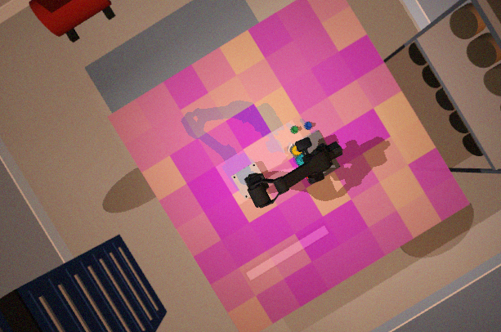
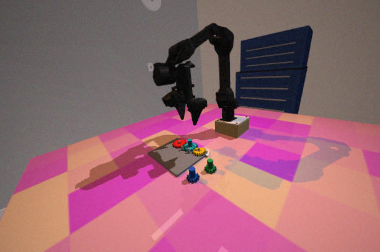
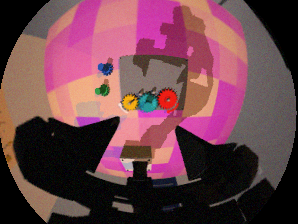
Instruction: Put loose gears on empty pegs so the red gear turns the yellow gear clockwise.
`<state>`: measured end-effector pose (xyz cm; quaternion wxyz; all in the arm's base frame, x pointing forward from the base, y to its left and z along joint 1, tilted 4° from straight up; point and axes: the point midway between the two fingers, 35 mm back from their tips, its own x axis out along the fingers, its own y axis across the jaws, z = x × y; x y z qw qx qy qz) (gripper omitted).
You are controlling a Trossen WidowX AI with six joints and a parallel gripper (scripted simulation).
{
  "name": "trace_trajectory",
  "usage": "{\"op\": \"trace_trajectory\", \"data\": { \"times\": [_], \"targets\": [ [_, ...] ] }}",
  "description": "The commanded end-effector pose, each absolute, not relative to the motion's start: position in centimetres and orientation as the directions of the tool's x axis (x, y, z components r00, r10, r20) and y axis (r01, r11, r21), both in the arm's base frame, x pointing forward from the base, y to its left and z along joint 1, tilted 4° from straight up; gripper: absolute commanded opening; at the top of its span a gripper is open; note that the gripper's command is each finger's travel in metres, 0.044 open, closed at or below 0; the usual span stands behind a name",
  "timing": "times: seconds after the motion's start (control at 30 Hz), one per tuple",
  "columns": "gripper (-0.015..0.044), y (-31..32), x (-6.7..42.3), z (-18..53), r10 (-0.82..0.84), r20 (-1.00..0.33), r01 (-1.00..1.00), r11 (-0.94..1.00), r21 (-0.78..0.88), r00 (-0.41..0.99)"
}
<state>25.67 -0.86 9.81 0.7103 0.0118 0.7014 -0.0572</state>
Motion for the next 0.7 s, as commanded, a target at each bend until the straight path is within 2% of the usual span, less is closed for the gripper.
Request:
{"op": "trace_trajectory", "data": {
  "times": [0.0, 0.47, 0.67],
  "targets": [
    [0.044, -0.8, 25.7, 9.8, -0.064, -0.998, 0.101, 0.993, -0.063, 0.009],
    [0.044, -0.6, 25.7, 9.9, -0.064, -0.998, 0.101, 0.993, -0.062, 0.01],
    [0.044, 6.6, 26.7, 10.8, -0.051, -0.999, 0.101, 0.994, -0.05, 0.012]
  ]
}}
